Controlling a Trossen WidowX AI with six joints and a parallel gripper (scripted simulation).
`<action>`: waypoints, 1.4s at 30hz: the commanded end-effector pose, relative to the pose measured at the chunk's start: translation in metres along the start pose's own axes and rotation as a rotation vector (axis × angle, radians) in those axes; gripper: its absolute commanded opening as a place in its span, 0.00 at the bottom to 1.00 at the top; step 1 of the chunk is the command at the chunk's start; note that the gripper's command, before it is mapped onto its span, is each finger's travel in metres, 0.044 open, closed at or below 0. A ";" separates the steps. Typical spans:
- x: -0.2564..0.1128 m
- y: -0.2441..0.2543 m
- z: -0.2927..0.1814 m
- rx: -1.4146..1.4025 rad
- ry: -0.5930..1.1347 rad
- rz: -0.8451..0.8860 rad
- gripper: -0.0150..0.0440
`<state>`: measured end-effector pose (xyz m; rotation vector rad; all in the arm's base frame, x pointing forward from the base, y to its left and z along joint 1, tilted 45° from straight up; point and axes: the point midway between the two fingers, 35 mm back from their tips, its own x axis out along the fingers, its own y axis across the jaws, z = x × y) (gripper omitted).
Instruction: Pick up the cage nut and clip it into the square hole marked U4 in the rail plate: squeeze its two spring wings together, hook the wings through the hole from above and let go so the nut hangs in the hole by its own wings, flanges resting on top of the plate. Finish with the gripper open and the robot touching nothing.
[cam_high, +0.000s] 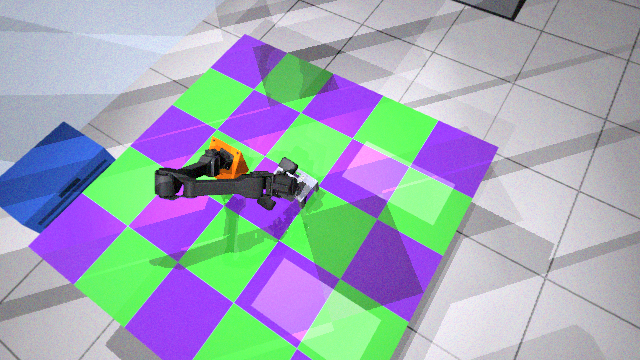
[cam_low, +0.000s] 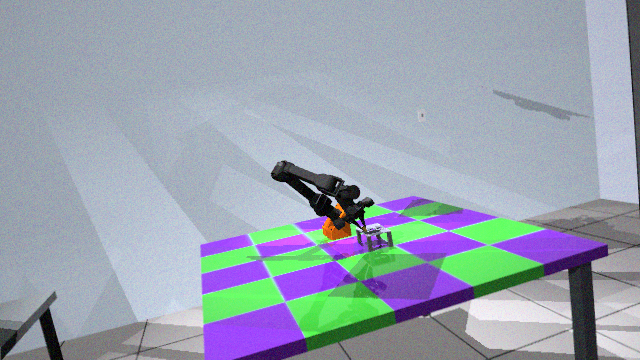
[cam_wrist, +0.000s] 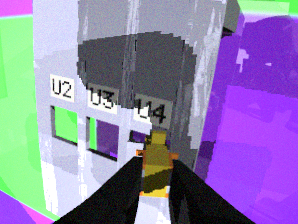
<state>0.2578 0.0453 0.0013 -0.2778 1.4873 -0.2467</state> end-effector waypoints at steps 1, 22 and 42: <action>0.000 0.002 0.000 -0.002 -0.001 -0.013 0.32; 0.000 0.004 0.000 -0.001 -0.001 -0.062 0.32; 0.001 0.006 -0.001 -0.001 -0.001 -0.104 0.32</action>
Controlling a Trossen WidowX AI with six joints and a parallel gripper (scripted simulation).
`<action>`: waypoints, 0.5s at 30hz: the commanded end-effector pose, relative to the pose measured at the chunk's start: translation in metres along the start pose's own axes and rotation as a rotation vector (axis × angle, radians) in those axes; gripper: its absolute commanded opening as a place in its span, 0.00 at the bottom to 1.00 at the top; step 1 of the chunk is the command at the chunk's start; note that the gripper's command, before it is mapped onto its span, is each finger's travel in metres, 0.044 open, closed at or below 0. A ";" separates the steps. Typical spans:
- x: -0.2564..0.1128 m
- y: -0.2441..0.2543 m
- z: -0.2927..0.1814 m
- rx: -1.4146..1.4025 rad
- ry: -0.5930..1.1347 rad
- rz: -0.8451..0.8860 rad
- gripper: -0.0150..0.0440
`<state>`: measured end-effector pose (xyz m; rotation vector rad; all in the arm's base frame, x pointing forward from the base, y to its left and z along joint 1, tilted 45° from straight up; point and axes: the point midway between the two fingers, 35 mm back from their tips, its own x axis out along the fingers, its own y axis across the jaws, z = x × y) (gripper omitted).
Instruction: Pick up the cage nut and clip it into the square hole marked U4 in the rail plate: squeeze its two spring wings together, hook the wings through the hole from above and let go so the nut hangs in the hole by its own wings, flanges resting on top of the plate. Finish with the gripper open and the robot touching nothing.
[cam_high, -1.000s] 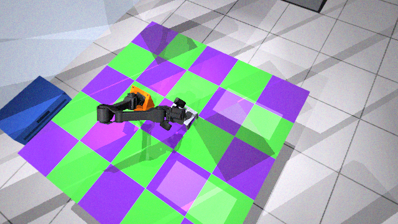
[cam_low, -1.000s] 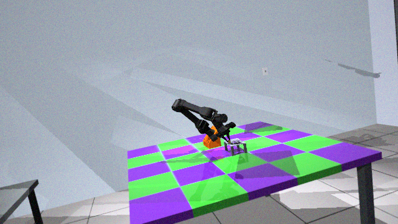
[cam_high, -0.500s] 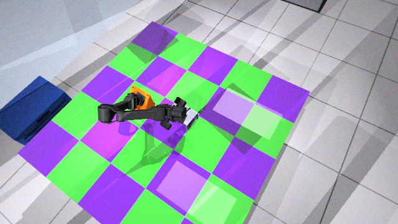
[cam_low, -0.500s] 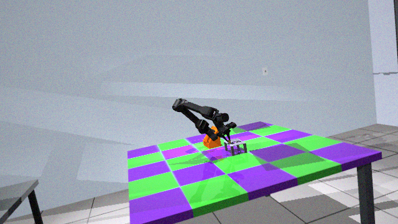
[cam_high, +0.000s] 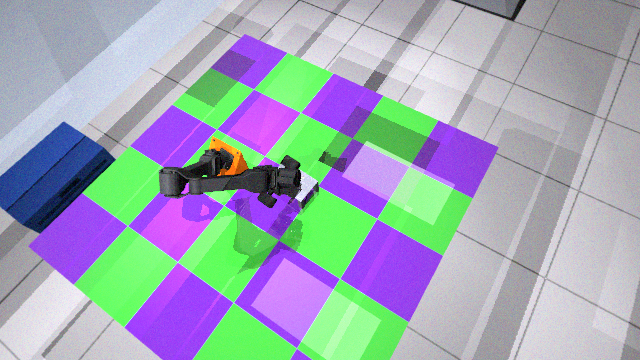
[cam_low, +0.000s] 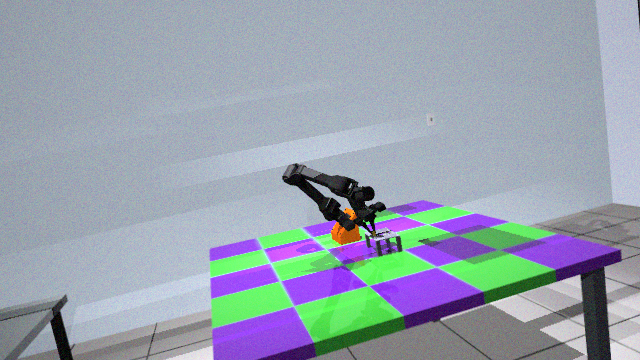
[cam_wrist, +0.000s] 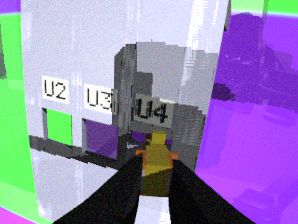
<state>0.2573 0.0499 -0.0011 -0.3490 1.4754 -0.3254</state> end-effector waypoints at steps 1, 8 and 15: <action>0.000 0.001 0.000 -0.002 -0.001 -0.009 0.32; 0.000 0.002 0.000 -0.002 -0.001 -0.032 0.32; 0.000 0.003 0.000 -0.002 -0.001 -0.047 0.32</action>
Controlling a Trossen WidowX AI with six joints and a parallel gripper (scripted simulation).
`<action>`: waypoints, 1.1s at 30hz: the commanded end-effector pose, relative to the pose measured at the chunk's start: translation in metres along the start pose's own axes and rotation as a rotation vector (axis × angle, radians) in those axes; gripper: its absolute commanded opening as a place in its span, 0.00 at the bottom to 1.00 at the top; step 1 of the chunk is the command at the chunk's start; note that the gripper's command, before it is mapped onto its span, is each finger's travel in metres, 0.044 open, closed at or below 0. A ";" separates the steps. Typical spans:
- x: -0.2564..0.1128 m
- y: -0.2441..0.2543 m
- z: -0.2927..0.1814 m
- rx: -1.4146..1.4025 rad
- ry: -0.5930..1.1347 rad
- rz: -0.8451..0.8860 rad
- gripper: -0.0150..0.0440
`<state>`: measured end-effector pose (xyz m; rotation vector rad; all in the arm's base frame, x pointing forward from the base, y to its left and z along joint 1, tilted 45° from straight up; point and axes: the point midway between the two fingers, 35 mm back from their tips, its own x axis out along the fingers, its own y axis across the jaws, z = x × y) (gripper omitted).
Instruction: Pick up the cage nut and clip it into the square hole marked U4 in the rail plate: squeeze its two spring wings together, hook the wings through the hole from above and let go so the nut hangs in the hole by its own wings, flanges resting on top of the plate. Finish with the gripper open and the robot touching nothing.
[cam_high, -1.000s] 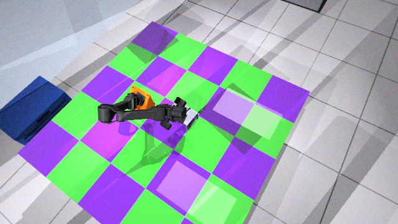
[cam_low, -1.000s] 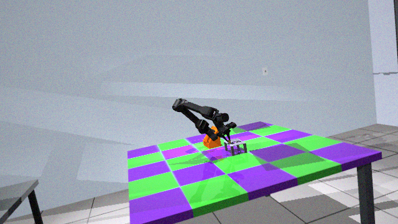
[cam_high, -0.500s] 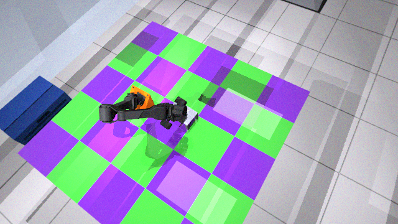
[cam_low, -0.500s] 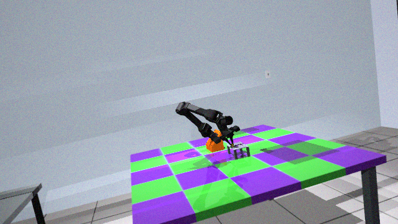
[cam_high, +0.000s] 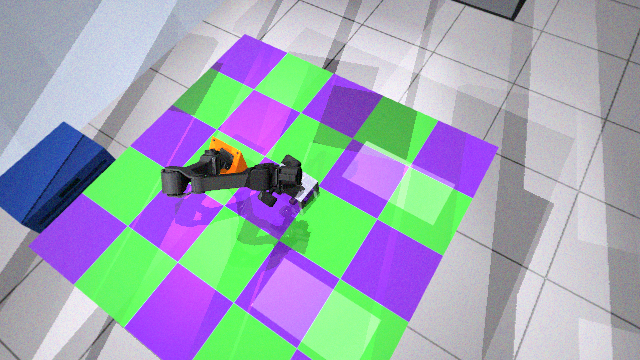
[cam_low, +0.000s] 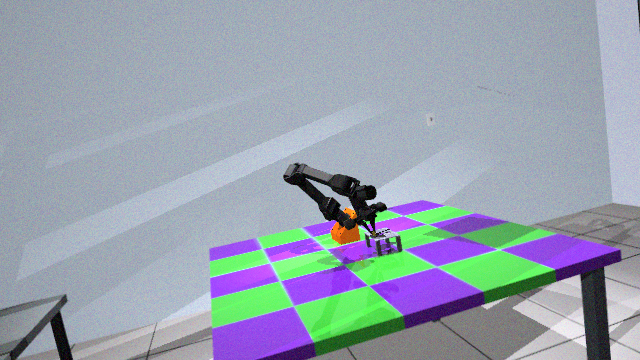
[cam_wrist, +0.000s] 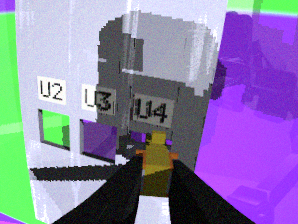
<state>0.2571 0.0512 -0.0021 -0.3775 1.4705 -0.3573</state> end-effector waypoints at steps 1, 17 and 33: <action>0.000 0.001 0.000 -0.002 -0.002 -0.011 0.32; 0.000 0.003 0.000 -0.001 -0.002 -0.051 0.32; 0.000 0.004 0.000 -0.001 -0.002 -0.083 0.32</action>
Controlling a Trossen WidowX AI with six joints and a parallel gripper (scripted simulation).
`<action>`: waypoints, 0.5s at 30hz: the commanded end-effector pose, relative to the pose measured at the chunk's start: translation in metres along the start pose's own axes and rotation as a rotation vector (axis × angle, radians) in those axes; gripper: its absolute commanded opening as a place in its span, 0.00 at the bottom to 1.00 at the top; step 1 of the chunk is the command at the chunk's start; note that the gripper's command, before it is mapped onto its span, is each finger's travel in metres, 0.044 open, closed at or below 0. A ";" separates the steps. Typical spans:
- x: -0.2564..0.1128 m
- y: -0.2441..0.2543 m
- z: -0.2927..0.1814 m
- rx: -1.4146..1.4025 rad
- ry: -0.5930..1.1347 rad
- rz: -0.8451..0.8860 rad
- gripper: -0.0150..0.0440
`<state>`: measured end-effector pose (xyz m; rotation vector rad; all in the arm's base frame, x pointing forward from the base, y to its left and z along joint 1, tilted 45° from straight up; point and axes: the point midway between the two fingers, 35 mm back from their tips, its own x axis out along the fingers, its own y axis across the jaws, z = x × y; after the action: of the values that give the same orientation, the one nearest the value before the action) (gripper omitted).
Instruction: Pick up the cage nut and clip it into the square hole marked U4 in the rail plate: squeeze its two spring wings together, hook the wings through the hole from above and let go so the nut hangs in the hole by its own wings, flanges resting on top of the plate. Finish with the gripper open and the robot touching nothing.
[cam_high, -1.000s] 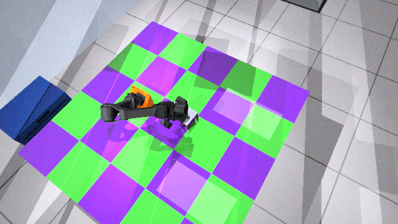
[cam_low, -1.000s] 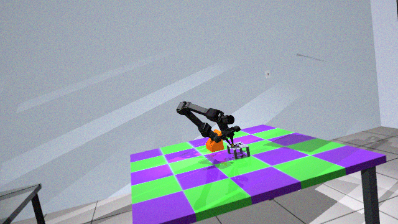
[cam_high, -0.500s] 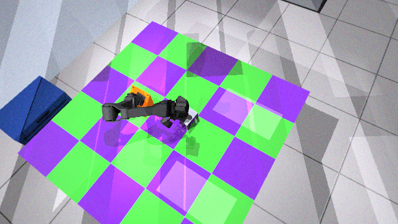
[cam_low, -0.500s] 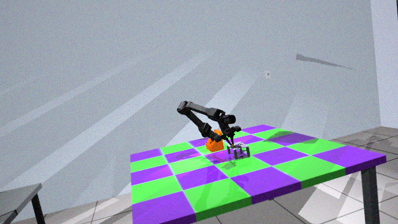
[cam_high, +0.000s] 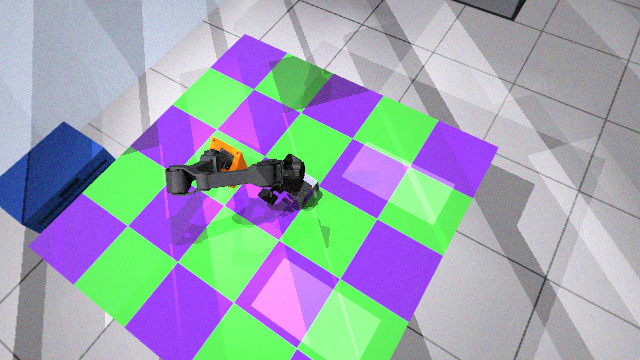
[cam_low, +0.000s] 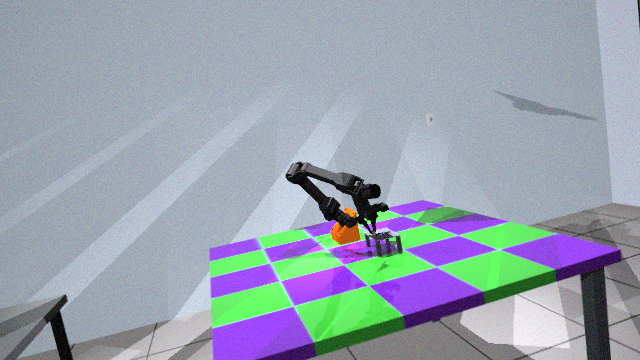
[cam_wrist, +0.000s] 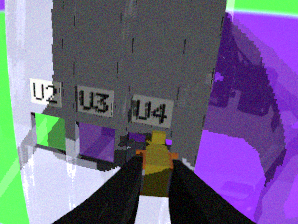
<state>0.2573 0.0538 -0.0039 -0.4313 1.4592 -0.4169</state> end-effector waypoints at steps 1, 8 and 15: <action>0.000 0.001 0.000 -0.002 -0.003 -0.013 0.32; 0.000 0.002 0.000 -0.002 -0.003 -0.025 0.32; 0.000 0.002 0.000 -0.001 -0.002 -0.033 0.32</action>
<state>0.2574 0.0548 -0.0048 -0.4519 1.4550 -0.4382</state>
